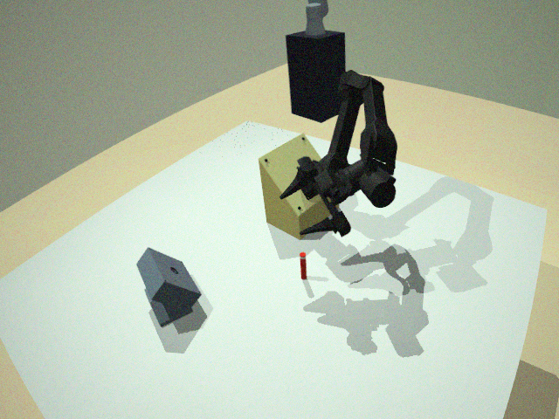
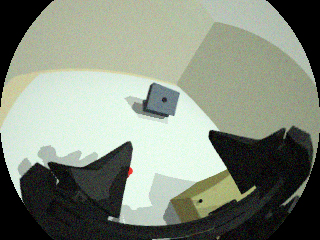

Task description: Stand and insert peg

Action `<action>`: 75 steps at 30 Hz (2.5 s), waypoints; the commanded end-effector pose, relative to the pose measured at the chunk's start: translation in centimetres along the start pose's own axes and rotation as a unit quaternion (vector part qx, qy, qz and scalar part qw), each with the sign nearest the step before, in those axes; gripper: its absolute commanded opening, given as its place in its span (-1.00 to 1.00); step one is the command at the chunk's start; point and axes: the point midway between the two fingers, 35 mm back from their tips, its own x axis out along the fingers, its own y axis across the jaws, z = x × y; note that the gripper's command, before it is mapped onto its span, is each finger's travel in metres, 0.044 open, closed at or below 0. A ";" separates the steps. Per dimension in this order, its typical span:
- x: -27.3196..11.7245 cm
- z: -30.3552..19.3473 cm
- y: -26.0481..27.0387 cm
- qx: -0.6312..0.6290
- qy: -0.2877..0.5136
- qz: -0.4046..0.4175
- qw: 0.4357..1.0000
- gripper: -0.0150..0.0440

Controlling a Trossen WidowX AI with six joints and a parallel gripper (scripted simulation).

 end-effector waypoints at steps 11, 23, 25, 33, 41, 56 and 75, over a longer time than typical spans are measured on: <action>1.0 -2.7 -0.1 -0.090 0.188 -0.033 0.977 1.00; 1.3 -4.4 0.6 -0.095 0.358 0.009 0.929 1.00; 1.4 -4.5 0.9 -0.089 0.382 0.024 0.920 1.00; 1.6 -4.2 2.1 -0.044 0.459 0.100 0.882 1.00; 2.4 -2.6 3.2 0.027 0.493 0.194 0.848 1.00; 3.3 -1.5 3.9 0.071 0.489 0.253 0.832 1.00; 4.7 -3.8 5.4 0.058 0.485 0.259 0.833 1.00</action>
